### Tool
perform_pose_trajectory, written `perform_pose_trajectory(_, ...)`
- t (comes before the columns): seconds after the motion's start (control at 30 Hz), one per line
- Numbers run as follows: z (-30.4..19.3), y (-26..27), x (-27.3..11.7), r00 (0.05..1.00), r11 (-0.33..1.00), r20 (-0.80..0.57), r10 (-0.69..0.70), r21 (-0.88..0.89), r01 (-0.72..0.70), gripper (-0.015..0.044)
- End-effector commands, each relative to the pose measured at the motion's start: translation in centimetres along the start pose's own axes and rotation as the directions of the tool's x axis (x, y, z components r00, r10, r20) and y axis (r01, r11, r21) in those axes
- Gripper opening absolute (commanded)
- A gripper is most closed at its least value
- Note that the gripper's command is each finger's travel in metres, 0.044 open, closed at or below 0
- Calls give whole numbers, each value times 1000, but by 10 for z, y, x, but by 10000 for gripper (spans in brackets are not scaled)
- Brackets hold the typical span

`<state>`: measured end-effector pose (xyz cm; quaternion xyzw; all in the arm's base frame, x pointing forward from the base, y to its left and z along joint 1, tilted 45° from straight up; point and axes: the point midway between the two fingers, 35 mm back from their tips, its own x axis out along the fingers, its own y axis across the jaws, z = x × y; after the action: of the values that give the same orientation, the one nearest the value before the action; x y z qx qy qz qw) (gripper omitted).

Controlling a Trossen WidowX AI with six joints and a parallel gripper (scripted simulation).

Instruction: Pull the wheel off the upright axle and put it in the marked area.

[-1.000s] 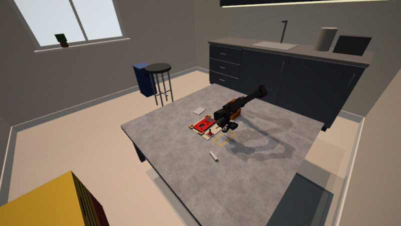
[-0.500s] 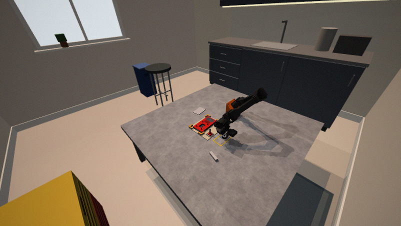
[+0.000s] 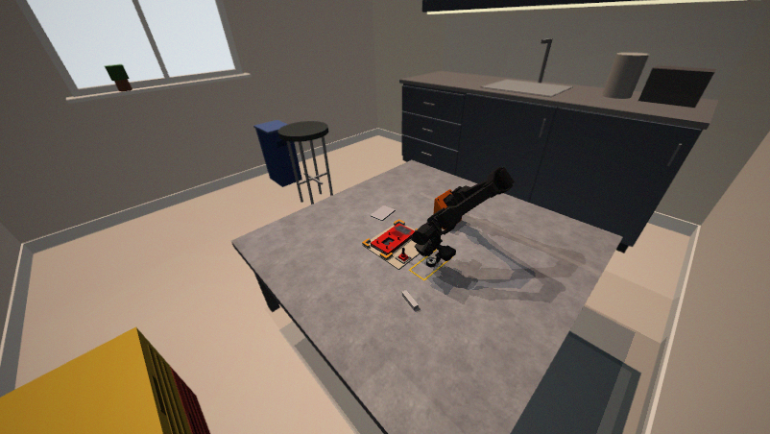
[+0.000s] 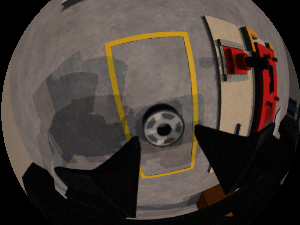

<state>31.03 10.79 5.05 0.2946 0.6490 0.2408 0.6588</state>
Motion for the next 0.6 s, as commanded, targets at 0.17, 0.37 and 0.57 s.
perform_pose_trajectory(0.17, 3, 1, -51, 1000, 1000, 24, 8, -4, -8, 300)
perform_pose_trajectory(0.37, -49, -31, -80, 1000, 1000, 22, -7, 4, 7, 440)
perform_pose_trajectory(0.57, -80, -40, -95, 1000, 1000, 20, 4, 0, -4, 440)
